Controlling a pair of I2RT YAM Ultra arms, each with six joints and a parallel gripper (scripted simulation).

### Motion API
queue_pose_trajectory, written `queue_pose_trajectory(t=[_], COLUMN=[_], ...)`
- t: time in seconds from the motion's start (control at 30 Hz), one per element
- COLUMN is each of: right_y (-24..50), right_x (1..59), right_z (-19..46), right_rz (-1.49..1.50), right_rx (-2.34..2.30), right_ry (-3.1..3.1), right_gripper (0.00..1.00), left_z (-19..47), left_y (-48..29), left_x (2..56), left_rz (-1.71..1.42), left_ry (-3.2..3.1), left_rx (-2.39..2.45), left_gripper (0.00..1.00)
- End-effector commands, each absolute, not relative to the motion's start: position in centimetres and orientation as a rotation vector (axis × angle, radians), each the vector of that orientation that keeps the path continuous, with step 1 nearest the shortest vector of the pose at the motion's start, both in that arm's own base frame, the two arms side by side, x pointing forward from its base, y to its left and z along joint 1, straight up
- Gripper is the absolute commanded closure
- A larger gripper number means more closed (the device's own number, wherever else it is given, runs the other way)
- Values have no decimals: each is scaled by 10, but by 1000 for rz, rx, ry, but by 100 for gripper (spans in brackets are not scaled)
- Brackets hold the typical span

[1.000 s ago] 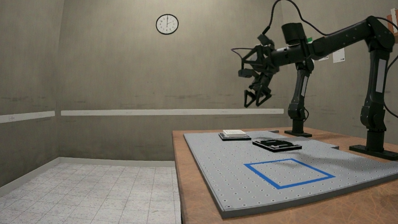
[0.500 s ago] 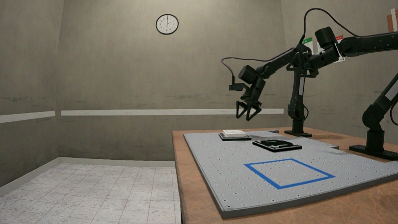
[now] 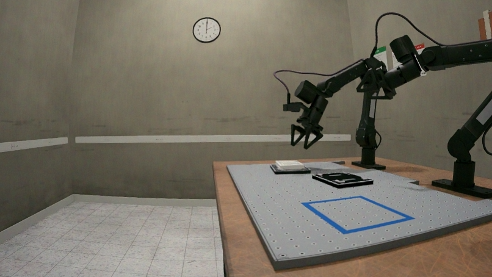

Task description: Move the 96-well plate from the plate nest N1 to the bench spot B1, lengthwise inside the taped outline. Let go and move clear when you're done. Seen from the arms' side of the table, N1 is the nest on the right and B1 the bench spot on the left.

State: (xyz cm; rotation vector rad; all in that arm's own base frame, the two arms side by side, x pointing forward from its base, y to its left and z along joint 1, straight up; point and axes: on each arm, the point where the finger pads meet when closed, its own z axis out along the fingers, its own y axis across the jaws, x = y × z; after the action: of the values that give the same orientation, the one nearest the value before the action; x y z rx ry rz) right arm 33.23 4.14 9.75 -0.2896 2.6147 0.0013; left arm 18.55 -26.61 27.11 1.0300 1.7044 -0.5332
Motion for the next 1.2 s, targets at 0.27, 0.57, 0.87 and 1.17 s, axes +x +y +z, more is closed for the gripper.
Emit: queue_pose_trajectory(t=[0.27, 0.57, 0.87, 1.17], right_y=[45, 44, 45, 49], right_x=[334, 344, 351, 368], right_z=[98, 96, 95, 94], right_rz=[15, 6, -1, -9], right_rx=[-851, -1352, -1796, -2122], right_ry=[2629, 2582, 2470, 2326], right_gripper=[0, 0, 0, 0], left_z=[274, 274, 274, 274], left_y=[-264, -264, -264, -264], left_x=[184, 184, 184, 184], left_rz=[-530, -530, -530, -530], left_ry=[1703, 1703, 1703, 1703], left_rx=[1022, 1022, 1022, 1022], left_gripper=[0, 0, 0, 0])
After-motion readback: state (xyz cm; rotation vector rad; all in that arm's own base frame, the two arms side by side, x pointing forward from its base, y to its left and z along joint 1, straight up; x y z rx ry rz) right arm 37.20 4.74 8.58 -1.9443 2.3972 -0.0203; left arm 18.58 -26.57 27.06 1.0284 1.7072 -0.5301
